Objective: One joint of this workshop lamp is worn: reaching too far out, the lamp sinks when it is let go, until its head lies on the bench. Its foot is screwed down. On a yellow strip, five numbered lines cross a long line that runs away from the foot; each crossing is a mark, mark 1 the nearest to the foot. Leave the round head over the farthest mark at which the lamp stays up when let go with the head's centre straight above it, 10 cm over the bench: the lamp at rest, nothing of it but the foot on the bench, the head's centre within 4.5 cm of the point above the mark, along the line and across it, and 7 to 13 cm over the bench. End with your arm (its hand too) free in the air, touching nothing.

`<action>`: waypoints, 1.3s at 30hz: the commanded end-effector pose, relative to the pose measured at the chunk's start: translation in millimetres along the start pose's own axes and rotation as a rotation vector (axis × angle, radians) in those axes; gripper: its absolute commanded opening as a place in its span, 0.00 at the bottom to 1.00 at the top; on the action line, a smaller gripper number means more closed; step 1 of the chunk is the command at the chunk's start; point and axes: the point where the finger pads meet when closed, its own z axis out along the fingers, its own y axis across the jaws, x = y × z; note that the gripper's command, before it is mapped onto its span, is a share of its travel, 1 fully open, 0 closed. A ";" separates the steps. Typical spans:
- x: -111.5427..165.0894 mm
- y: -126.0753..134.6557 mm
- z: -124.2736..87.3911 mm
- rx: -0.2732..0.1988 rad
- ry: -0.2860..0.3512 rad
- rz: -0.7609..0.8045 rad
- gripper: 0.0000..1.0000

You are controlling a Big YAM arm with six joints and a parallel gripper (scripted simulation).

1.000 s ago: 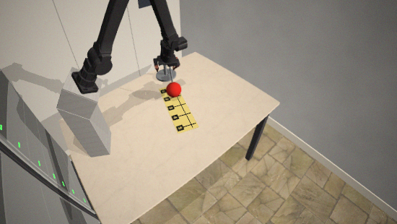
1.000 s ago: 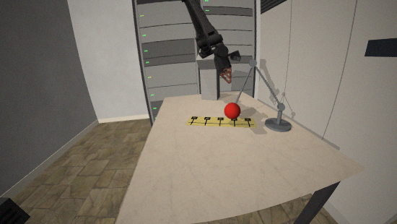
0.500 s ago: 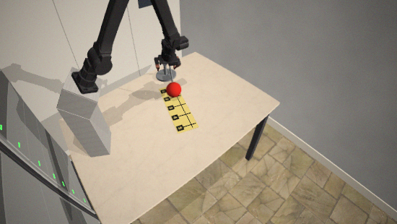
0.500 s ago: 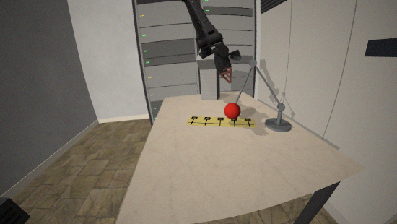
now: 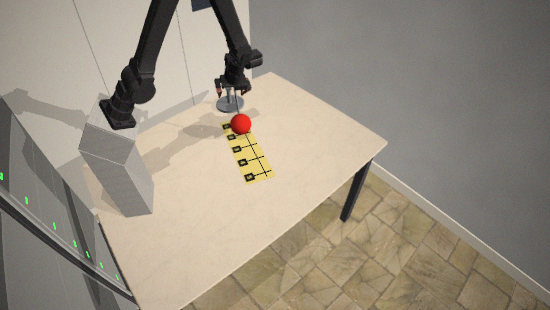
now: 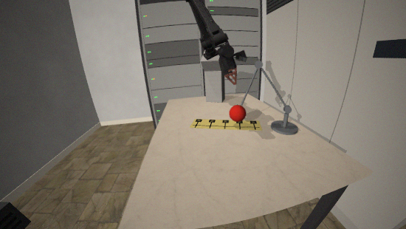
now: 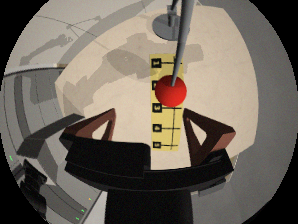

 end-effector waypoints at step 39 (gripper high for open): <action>24.0 -24.5 -3.3 0.112 -0.397 -0.023 1.00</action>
